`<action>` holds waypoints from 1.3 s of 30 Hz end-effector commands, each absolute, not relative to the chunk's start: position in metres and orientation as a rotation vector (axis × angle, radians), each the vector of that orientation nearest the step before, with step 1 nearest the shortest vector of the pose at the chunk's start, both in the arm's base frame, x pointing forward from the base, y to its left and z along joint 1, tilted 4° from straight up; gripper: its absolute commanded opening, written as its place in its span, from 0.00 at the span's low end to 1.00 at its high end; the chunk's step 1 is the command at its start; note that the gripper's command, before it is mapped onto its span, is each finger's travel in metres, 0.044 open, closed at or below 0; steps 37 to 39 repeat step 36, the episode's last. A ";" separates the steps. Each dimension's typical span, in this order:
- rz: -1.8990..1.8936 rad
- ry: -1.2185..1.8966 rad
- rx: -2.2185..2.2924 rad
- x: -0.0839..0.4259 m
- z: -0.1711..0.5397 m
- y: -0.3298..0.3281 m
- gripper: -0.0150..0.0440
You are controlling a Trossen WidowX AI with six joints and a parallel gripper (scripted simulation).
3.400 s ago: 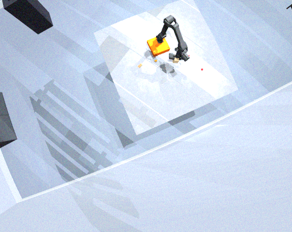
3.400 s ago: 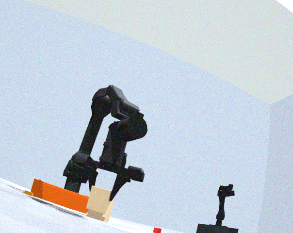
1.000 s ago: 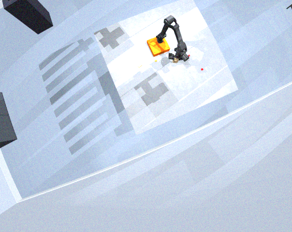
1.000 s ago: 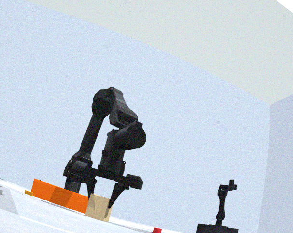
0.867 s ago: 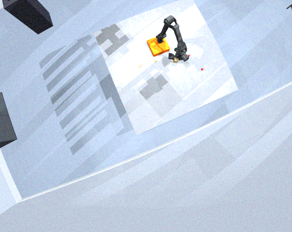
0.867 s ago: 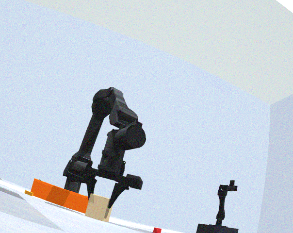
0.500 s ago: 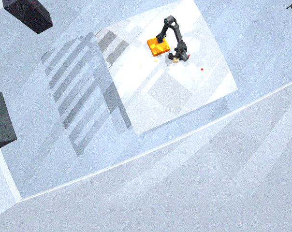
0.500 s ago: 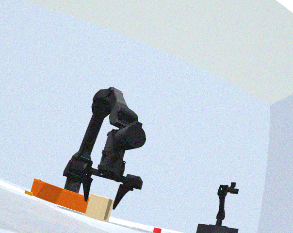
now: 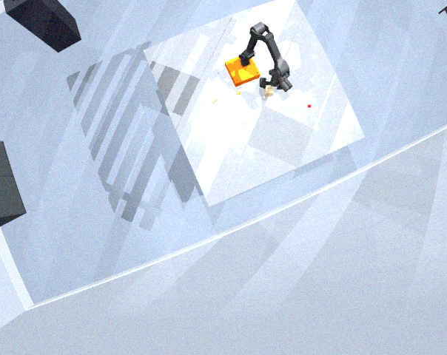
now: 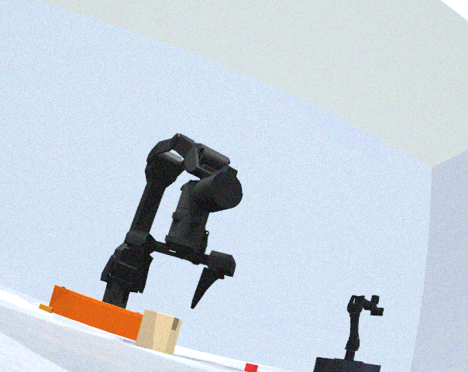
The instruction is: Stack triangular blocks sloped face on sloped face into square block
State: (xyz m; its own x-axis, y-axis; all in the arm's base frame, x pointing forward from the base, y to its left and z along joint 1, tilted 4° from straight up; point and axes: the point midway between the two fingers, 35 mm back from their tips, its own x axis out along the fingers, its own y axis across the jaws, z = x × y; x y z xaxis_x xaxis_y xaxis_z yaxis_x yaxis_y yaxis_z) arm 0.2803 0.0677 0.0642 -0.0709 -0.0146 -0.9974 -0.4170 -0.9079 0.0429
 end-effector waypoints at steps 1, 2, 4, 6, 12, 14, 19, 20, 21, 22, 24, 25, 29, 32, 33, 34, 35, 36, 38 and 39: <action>2.020 0.449 -1.954 0.282 0.121 0.068 1.00; 2.020 0.449 -1.954 0.281 0.124 0.068 1.00; 2.020 0.449 -1.954 0.281 0.124 0.068 1.00; 2.000 0.440 -1.968 0.285 0.118 0.069 1.00; 2.000 0.440 -1.968 0.285 0.118 0.069 1.00; 2.000 0.440 -1.968 0.285 0.118 0.069 1.00; 2.000 0.440 -1.968 0.285 0.118 0.069 1.00; 2.000 0.440 -1.968 0.285 0.118 0.069 1.00; 2.000 0.440 -1.968 0.285 0.118 0.069 1.00; 2.000 0.440 -1.968 0.285 0.118 0.069 1.00; 2.000 0.440 -1.968 0.285 0.118 0.069 1.00; 2.000 0.440 -1.968 0.285 0.118 0.069 1.00; 2.000 0.440 -1.968 0.285 0.118 0.069 1.00; 2.000 0.440 -1.968 0.285 0.118 0.069 1.00; 2.000 0.440 -1.968 0.285 0.118 0.069 1.00; 2.000 0.440 -1.968 0.285 0.118 0.069 1.00; 2.000 0.440 -1.968 0.285 0.118 0.069 1.00; 2.000 0.440 -1.968 0.285 0.118 0.069 1.00; 2.000 0.440 -1.968 0.285 0.118 0.069 1.00; 2.000 0.440 -1.968 0.285 0.118 0.069 1.00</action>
